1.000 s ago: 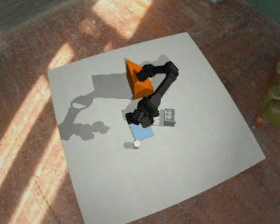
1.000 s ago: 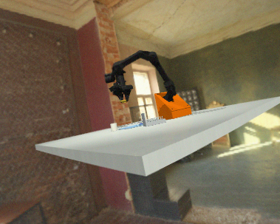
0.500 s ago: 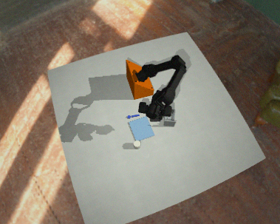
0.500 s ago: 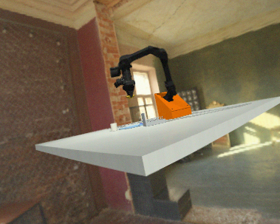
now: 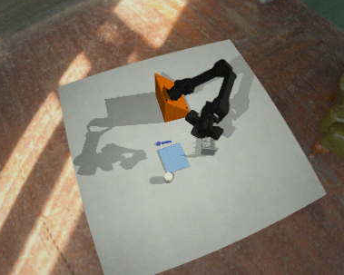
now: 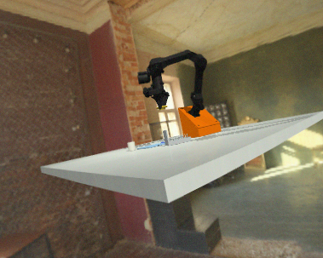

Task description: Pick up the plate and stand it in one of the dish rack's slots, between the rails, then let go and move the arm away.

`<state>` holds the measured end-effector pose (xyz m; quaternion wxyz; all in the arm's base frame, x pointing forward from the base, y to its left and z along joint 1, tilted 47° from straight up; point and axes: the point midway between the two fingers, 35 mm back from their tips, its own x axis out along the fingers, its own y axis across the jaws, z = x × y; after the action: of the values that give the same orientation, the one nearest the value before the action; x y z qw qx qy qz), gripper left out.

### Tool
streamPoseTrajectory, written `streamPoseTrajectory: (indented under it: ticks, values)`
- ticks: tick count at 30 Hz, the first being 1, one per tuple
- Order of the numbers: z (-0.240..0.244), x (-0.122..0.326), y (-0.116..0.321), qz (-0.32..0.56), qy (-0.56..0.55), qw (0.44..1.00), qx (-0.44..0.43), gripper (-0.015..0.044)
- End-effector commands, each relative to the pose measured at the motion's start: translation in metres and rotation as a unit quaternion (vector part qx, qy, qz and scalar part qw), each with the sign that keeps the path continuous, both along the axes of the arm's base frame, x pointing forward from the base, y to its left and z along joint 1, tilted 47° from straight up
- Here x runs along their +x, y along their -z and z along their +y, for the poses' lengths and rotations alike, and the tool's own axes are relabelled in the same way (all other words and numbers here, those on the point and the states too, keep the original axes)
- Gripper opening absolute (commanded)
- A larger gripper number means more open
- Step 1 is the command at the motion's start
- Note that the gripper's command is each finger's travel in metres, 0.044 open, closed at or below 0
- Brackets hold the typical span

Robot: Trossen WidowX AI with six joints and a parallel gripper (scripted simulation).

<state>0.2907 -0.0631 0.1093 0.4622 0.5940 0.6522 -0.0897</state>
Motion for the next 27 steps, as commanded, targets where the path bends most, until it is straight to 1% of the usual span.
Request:
streamPoseTrajectory:
  ticks: [1,13,27]
  values:
    - [0.017,-0.010,-0.014,0.054,0.054,0.997,0.013,0.0000]
    - [0.060,-0.041,-0.045,0.195,0.196,0.960,0.044,0.0000]
    - [0.102,-0.084,-0.067,0.345,0.339,0.872,0.078,0.0000]
